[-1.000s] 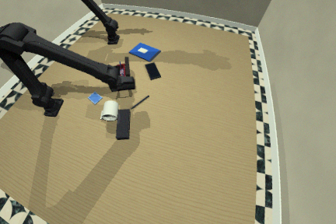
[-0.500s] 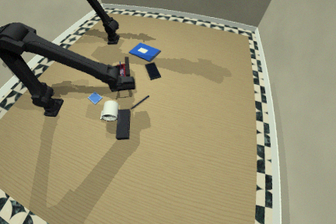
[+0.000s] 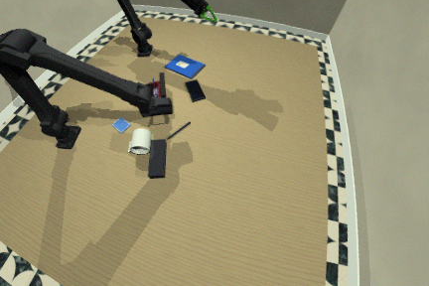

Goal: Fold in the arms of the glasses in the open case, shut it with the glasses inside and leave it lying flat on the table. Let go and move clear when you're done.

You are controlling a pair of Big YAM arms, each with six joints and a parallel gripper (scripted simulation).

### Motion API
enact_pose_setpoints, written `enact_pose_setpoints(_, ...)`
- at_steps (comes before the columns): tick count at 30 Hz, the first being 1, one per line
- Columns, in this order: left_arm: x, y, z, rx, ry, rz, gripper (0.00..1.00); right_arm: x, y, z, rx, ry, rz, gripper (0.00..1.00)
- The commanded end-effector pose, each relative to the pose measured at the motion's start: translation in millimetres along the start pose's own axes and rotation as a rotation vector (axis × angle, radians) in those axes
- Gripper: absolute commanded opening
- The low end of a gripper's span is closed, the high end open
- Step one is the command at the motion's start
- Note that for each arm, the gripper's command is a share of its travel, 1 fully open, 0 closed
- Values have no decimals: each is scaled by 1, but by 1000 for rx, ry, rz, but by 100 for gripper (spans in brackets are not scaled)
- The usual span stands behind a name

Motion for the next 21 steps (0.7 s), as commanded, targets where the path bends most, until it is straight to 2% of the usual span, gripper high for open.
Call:
enact_pose_setpoints(1, -34, 9, 8, 5, 86, -16, 0, 1, 12, -1, 10, -9, -13, 57)
enact_pose_setpoints(6, -51, 5, -49, 106, 110, 40, 0, 1, 12, -1, 10, -9, -13, 57)
enact_pose_setpoints(13, -69, 15, -121, 210, 127, 127, 0, 1, 12, -1, 10, -9, -13, 57)
enact_pose_setpoints(16, -71, 19, -126, 216, 134, 136, 0, 1, 12, -1, 10, -9, -13, 57)
enact_pose_setpoints(21, -79, 31, -180, 271, 119, 208, 0, 1, 12, -1, 10, -9, -13, 57)
Point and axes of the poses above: on each arm, the point where the finger pads meet when closed, its own y axis back along the fingers, its own x axis across the jaws, z = x × y, the point moved 1 cm from there along y, back along the fingers, and after that the axes turned 8 degrees about y, right-handed, at the moved point
